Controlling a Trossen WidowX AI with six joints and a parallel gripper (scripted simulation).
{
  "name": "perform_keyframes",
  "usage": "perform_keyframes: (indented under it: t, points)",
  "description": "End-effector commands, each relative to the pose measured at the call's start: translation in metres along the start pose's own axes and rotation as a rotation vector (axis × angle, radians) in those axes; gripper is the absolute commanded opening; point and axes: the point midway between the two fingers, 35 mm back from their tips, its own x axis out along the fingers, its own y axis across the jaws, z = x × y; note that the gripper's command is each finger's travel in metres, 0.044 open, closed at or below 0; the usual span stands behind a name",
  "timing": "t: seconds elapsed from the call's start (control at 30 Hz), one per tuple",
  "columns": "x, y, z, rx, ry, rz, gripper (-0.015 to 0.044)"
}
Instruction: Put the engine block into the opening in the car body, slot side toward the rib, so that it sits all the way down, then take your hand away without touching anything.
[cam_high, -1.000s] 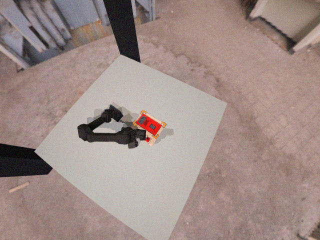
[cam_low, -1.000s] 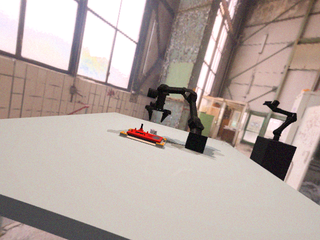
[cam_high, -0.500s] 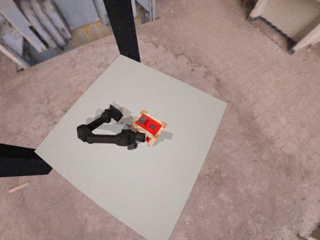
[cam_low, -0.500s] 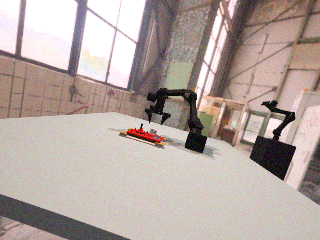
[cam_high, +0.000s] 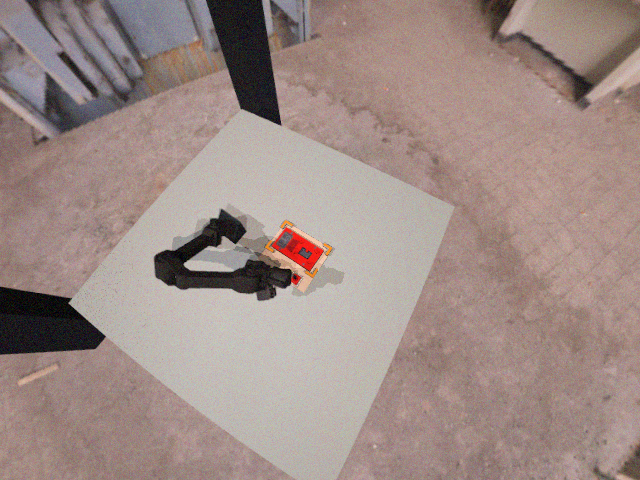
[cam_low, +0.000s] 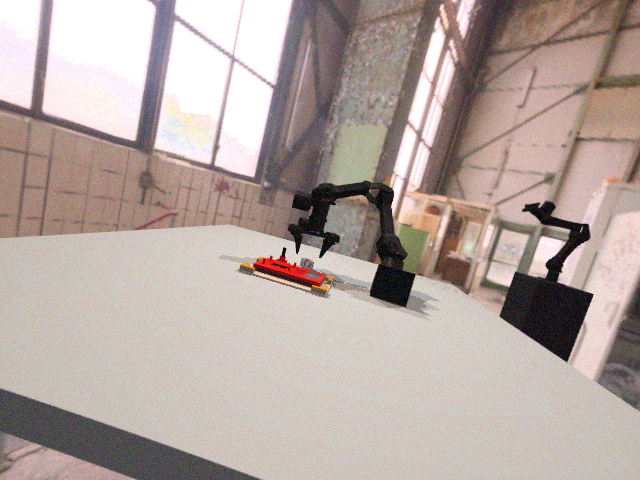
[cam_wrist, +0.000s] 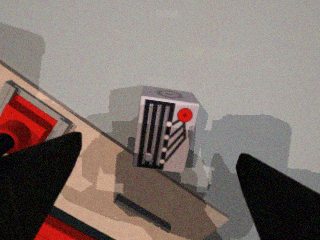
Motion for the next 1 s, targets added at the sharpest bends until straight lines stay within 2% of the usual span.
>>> perform_keyframes:
  t: [0.0,0.4,0.8,0.97]
  points:
    - [0.009,-0.002,0.000,-0.004,-0.002,-0.008,0.0440]
    - [0.025,-0.002,0.000,-0.004,-0.003,-0.009,0.0440]
    - [0.025,-0.002,0.000,-0.004,-0.003,-0.009,0.0125]
    - [0.025,-0.002,0.000,-0.004,-0.003,-0.009,0.0092]
